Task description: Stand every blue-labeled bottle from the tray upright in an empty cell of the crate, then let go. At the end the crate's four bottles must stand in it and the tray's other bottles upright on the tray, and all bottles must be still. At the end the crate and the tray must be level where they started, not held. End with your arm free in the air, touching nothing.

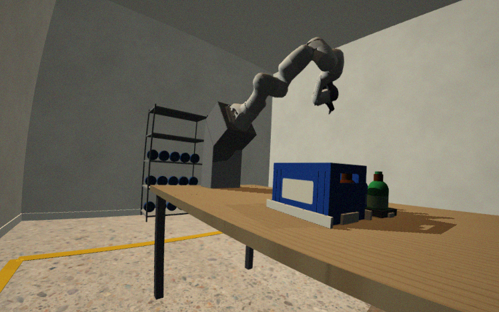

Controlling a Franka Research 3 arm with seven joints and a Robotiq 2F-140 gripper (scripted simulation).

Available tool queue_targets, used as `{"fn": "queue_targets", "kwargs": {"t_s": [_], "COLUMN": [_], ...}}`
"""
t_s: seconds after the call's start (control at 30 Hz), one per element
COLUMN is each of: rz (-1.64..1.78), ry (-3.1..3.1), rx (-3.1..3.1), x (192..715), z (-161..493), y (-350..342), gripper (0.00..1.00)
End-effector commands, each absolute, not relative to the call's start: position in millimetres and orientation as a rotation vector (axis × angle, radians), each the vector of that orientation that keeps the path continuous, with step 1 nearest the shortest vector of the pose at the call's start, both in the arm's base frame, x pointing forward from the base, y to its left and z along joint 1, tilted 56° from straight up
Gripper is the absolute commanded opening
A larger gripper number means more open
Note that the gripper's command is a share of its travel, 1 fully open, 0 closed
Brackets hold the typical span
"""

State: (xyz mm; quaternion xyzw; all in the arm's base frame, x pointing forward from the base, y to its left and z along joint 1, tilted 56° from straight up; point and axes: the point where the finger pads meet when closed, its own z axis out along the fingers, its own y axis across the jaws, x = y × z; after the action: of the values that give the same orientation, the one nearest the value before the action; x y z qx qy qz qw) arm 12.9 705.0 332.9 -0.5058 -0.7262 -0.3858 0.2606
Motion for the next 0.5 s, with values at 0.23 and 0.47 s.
{"fn": "queue_targets", "kwargs": {"t_s": [0.23,0.47], "rz": [-1.056,-1.066], "ry": [-1.956,-1.945], "rx": [-1.4,-1.429], "x": [21.9,29.9], "z": [329.5,332.8], "y": [689.2,673.4], "gripper": [1.0,1.0]}}
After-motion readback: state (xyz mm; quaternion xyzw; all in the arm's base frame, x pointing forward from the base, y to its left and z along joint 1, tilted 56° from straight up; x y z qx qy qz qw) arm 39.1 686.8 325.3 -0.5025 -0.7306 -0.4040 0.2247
